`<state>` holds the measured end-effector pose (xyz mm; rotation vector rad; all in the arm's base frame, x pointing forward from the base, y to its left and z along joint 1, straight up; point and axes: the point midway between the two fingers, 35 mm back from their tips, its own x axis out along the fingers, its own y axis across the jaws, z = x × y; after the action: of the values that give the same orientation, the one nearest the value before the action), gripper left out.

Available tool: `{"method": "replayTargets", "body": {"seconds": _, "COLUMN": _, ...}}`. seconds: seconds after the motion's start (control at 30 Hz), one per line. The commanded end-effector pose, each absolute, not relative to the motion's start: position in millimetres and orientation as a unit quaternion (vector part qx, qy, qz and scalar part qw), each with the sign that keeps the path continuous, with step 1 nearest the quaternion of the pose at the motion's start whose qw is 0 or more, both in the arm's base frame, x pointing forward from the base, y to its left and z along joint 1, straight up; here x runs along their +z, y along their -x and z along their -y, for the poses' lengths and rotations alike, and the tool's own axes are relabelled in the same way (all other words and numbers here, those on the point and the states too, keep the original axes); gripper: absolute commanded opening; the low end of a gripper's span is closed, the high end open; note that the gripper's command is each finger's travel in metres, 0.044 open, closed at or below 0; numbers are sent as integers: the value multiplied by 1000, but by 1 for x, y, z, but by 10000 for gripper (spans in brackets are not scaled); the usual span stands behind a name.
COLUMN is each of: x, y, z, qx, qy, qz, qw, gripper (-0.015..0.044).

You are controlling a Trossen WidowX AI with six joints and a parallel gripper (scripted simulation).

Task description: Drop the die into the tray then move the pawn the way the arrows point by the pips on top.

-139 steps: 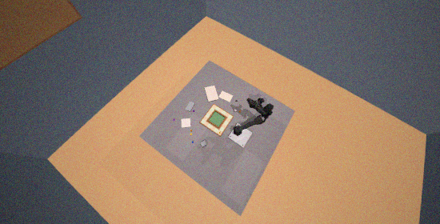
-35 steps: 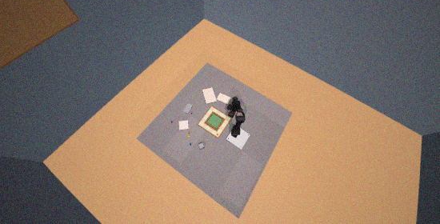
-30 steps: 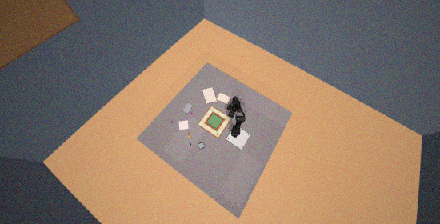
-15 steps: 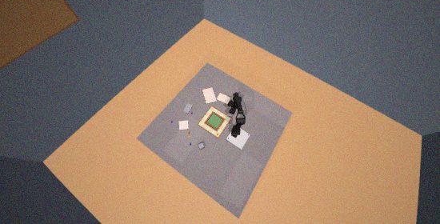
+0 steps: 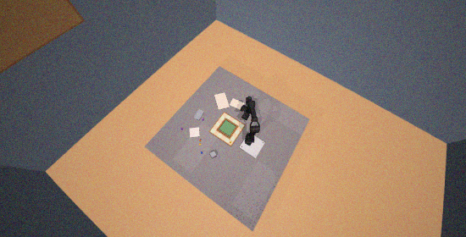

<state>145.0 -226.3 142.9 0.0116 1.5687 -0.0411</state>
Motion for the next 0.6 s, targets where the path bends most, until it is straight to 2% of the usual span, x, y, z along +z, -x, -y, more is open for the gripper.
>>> {"method": "replayTargets", "body": {"seconds": 0.0, "x": 142, "y": -161, "z": 216, "qx": -19, "qy": -7, "qz": -704, "qw": 710, "gripper": 0}}
{"method": "replayTargets", "body": {"seconds": 0.57, "x": 129, "y": -219, "z": 161, "qx": -25, "qy": -16, "qz": -701, "qw": 712, "gripper": 0}}
